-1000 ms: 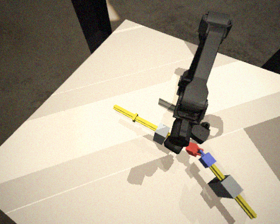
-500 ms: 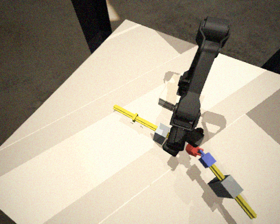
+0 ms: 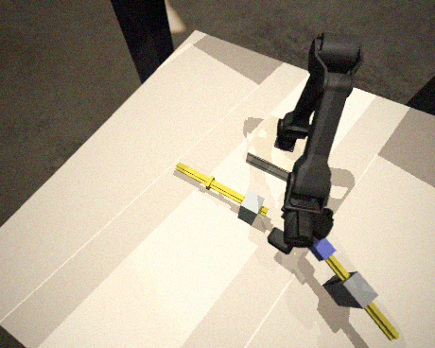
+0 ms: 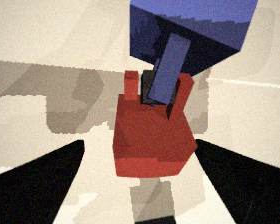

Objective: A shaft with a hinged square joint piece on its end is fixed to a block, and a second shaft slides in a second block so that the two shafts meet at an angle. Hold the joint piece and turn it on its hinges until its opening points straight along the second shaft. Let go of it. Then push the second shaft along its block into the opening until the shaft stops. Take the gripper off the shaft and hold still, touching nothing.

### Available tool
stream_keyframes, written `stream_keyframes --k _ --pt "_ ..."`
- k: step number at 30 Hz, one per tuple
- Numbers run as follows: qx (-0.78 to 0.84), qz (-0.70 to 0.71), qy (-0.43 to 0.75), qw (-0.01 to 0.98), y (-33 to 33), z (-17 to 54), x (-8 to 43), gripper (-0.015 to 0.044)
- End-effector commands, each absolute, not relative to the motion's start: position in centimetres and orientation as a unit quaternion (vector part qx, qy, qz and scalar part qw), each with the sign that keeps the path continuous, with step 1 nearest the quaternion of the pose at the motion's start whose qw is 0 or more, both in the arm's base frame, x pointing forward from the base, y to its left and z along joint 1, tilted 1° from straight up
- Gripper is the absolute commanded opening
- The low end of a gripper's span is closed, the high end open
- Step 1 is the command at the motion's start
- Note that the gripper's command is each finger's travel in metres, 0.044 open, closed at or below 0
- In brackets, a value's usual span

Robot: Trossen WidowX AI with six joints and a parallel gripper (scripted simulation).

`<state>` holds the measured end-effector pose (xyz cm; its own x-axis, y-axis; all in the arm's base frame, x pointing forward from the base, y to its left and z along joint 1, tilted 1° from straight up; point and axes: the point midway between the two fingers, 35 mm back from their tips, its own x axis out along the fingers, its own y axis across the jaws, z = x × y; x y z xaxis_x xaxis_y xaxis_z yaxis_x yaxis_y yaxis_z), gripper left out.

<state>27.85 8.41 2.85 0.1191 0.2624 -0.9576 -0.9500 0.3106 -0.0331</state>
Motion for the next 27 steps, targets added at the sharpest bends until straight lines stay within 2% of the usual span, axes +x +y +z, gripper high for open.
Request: stream_keyframes --k 1,21,27 --pt "-0.363 0.459 0.477 0.656 8.9 2.8 28.3 0.044" --pt "-0.362 0.459 0.477 0.656 9.6 0.0 28.6 0.044" --pt "-0.362 0.459 0.477 0.656 9.6 0.0 28.6 0.0282"
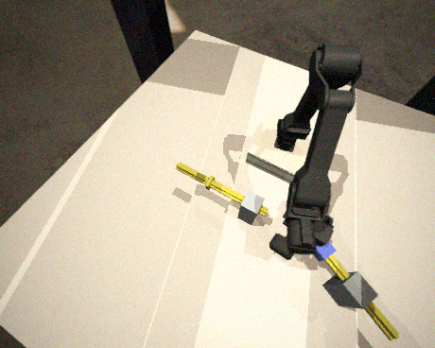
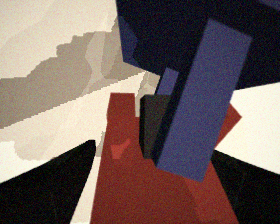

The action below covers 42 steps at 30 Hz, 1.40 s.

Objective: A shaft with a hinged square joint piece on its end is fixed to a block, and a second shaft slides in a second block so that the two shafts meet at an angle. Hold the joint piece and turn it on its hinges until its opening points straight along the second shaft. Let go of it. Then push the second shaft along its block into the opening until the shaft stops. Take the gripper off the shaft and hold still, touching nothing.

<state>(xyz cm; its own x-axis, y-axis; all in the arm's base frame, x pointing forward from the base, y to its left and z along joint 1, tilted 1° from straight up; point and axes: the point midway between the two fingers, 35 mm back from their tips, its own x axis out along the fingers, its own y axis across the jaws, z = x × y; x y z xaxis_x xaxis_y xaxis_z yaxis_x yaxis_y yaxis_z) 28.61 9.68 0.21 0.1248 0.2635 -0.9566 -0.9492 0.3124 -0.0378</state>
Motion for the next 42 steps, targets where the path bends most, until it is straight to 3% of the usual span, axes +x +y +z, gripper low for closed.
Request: stream_keyframes --k 1,4,42 --pt "-0.362 0.459 0.477 0.656 9.63 0.0 28.61 0.0256" --pt "-0.362 0.459 0.477 0.656 9.63 0.0 28.61 0.0182" --pt "-0.362 0.459 0.477 0.656 9.63 0.0 28.61 0.0182"
